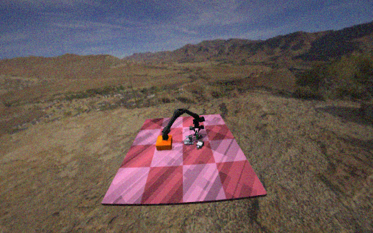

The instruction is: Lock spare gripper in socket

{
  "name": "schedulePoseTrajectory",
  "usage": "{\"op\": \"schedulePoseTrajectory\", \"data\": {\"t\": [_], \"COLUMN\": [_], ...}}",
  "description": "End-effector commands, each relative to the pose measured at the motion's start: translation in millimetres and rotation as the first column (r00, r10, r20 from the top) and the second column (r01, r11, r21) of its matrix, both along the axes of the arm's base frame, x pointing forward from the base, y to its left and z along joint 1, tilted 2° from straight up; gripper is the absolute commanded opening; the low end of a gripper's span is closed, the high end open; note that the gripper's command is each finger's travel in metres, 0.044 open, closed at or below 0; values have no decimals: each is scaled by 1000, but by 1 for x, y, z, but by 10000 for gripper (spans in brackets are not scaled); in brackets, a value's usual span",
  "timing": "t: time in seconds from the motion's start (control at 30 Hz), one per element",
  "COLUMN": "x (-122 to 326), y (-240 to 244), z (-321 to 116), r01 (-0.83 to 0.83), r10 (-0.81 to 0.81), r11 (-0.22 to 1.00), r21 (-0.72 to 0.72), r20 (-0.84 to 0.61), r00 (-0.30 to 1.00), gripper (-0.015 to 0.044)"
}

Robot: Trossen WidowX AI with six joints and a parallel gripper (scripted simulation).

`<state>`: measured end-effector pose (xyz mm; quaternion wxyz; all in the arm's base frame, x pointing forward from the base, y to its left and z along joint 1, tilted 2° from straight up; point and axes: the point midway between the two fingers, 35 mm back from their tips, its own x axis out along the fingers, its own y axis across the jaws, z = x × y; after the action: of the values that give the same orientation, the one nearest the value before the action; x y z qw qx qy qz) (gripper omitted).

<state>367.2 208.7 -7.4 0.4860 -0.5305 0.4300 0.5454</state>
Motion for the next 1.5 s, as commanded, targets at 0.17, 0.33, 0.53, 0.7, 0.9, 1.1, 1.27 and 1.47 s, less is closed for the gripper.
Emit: {"op": "schedulePoseTrajectory", "data": {"t": [0.17,0.33,0.53,0.7,0.9,1.1,1.27,1.47], "x": [-1,-1,-1,-1,-2,-5,-8,-12], "y": [-1,-1,-1,-1,-1,-3,-4,-6], "z": [-11,-11,-11,-11,-2,5,11,17], "r01": [-5,-5,-5,-5,-2,0,-1,-2], "r10": [5,5,5,5,2,0,0,0], "r11": [1000,1000,1000,1000,1000,1000,1000,1000], "r21": [-4,-4,-4,-4,-3,-11,-19,-29], "r20": [-4,-4,-4,-4,-5,-19,-34,-51], "r00": [1000,1000,1000,1000,1000,1000,999,999], "gripper": [180,101,0,0,0,0,0,0]}}
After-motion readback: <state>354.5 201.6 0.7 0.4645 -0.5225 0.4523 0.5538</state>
